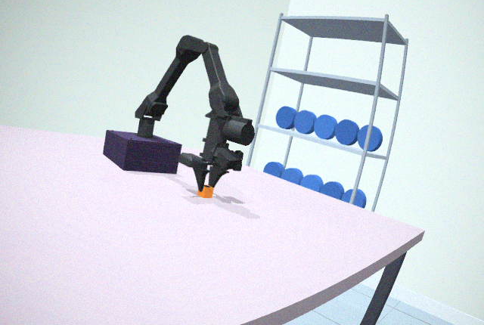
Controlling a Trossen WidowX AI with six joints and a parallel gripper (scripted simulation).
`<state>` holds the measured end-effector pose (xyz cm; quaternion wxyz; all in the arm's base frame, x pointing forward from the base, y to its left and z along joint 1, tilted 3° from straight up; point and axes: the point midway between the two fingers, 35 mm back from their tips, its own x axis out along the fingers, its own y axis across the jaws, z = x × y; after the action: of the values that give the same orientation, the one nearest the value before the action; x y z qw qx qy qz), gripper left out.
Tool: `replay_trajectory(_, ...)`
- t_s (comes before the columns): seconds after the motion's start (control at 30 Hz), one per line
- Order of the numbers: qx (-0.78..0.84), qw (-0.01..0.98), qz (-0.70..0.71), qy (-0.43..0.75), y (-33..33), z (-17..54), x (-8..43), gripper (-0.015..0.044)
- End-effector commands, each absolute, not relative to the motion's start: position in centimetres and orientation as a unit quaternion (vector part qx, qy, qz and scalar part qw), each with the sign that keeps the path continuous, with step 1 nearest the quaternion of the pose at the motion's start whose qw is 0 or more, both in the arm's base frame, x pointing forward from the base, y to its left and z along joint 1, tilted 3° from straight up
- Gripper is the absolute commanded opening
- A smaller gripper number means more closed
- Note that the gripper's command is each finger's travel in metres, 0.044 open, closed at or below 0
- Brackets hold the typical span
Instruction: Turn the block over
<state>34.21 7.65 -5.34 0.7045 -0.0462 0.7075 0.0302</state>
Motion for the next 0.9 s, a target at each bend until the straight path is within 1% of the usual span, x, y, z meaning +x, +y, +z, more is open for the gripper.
replay_trajectory(0.0,-0.047,0.705,0.033,0.707,7.7,-5.4,34.2,0.0098)
replay_trajectory(0.37,-0.047,0.705,0.033,0.707,7.7,-5.4,34.2,0.0025)
replay_trajectory(0.4,-0.047,0.705,0.033,0.707,7.7,-5.2,34.2,0.0)
replay_trajectory(0.57,-0.047,0.705,0.033,0.707,7.7,-2.5,34.3,0.0)
replay_trajectory(0.7,-0.047,0.706,0.034,0.706,7.7,-2.4,34.3,0.0)
replay_trajectory(0.87,-0.046,0.73,0.035,0.681,7.8,-2.9,34.4,0.0)
